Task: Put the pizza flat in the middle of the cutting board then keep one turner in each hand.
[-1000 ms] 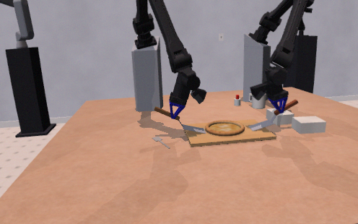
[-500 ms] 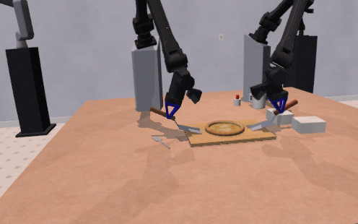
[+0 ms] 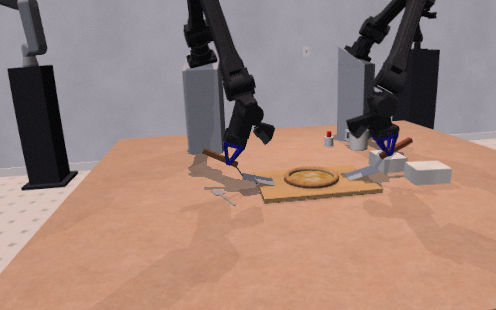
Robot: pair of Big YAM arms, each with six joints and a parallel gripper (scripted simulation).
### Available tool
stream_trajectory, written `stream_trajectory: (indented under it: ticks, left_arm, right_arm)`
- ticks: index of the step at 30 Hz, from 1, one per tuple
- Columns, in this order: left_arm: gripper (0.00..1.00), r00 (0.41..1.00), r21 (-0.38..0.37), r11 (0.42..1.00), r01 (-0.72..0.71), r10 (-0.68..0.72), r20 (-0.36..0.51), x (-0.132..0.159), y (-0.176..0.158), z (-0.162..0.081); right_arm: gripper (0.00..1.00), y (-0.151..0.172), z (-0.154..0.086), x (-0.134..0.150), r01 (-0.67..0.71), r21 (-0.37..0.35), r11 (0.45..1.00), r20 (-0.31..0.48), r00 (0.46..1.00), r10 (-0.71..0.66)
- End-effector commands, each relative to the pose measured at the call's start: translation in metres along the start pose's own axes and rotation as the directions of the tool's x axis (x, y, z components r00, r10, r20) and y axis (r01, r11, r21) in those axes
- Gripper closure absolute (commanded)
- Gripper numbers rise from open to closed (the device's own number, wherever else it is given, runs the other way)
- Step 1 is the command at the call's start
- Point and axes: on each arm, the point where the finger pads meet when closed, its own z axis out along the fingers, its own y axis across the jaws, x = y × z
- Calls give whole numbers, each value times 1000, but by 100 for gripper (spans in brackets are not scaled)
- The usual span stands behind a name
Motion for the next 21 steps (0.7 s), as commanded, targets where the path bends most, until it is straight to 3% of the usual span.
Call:
stream_trajectory:
  ticks: [1, 3, 4, 5, 9, 12, 13, 15, 21]
  left_arm:
    - [94, 1000, -44, 999, 6, -6, 16, -2, 13, -44]
    - [94, 999, -71, 997, 39, -38, 23, 3, 38, -61]
    - [94, 1000, -40, 999, 5, -4, 15, 0, 13, -54]
    - [94, 1000, -42, 999, 7, -6, 15, 2, 15, -58]
    - [94, 1000, -47, 999, 8, -7, 17, 5, 14, -72]
    - [94, 1000, -46, 999, 1, 0, 16, 4, 14, -69]
    - [94, 1000, -24, 999, 24, -24, 6, 16, 4, -49]
    - [94, 1000, -43, 999, 6, -6, 16, 9, 9, -81]
    - [94, 1000, -47, 999, 6, -5, 20, 13, 10, -102]
  right_arm:
    - [94, -8, -32, -1, -3, 27, 1000, 15, 1000, 3]
    - [94, -17, -43, 2, -10, 35, 999, 18, 1000, 9]
    - [94, -28, -50, 2, -18, 48, 999, 22, 1000, 17]
    - [94, -11, -47, 4, -5, 29, 1000, 16, 1000, 5]
    - [94, -10, -59, 9, -10, 30, 999, 16, 1000, 10]
    - [94, -5, -49, 11, -6, 17, 1000, 8, 1000, 6]
    - [94, 3, -50, 9, -1, 8, 1000, 10, 1000, 1]
    - [94, -7, -70, 13, -11, 30, 999, 17, 1000, 10]
    - [94, -35, -100, 17, -32, 64, 997, 30, 999, 30]
